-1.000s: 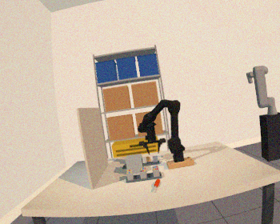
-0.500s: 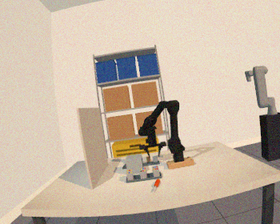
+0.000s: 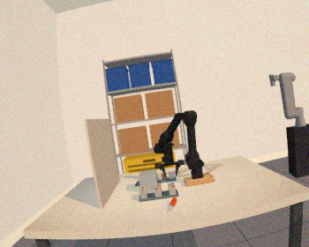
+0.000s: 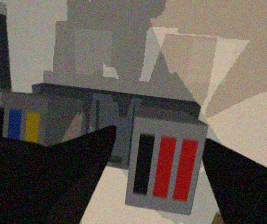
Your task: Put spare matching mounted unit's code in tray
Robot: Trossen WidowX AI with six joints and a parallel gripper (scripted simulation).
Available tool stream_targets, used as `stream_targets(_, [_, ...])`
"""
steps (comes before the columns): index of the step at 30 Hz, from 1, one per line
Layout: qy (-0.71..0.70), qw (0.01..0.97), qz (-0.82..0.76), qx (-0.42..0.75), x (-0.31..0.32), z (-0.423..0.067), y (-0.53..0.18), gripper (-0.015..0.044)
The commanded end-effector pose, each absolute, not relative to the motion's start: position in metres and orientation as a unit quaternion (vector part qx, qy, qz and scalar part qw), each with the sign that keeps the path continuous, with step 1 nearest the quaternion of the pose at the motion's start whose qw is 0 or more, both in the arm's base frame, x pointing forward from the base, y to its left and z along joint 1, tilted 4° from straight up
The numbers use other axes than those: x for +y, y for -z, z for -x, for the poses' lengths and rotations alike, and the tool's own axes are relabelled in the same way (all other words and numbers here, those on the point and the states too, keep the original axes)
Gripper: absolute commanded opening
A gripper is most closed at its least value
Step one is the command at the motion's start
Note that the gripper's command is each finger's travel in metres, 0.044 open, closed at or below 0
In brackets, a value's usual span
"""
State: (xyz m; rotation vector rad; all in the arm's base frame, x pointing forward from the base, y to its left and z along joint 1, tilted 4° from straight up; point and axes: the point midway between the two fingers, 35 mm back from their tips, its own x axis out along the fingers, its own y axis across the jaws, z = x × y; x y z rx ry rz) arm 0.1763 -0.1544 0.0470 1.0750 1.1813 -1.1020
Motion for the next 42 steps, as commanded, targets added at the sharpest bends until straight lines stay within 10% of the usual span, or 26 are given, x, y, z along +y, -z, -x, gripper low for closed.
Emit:
stream_targets(1, [0.466, 0.564, -0.457, 0.505, -0.153, -0.175, -0.042, 0.0300])
stream_targets(7, [0.466, 0.564, -0.457, 0.505, -0.153, -0.175, -0.042, 0.0300])
stream_targets(24, [0.469, 0.563, -0.457, 0.504, -0.154, -0.175, -0.043, 0.0000])
stream_targets(42, [0.467, 0.564, -0.457, 0.504, -0.152, -0.175, -0.097, 0.0000])
